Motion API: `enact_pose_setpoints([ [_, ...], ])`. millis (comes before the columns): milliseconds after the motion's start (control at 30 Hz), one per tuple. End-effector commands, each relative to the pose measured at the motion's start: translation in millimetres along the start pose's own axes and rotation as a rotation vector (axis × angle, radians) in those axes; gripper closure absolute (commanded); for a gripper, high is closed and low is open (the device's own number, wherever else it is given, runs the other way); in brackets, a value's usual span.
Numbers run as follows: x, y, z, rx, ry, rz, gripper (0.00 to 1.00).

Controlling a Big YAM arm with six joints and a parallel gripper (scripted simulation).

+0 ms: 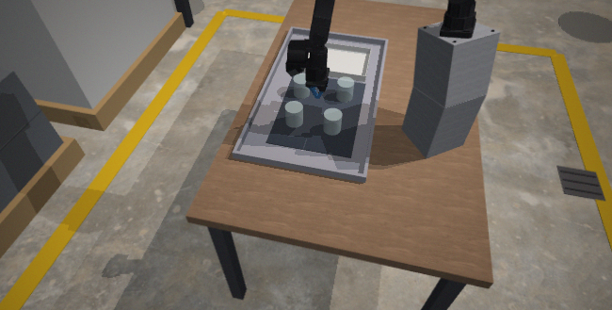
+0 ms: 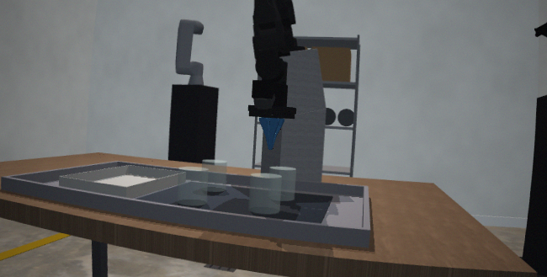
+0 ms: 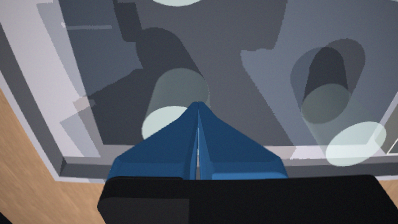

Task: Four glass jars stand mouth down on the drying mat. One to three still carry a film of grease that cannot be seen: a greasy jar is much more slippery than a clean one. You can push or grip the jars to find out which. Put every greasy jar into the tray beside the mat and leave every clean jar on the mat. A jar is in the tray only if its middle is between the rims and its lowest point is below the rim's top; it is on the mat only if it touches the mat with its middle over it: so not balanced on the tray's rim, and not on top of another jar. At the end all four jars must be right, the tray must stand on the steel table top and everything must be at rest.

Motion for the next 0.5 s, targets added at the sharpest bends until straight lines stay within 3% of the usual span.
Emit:
enact_pose_setpoints([
  [0,-36,-3.7,-7,-0.006,0.009,0.001,1.0],
  [300,-107,-3.9,-16,-0.006,0.009,0.001,1.0],
  [367,-107,-3.9,-16,-0.006,0.009,0.001,1.0],
  [467,-131,-3.9,-18,-0.006,0.009,0.001,1.0],
])
Point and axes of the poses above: the point where the finger pads meet when closed, its own y axis out along the fingers, its own x axis across the jaws, z = x × y, the point moved 10 cm from there along -y, back along the fingers, and after that the axes turned 15 degrees about y, right-handed, at the moved point
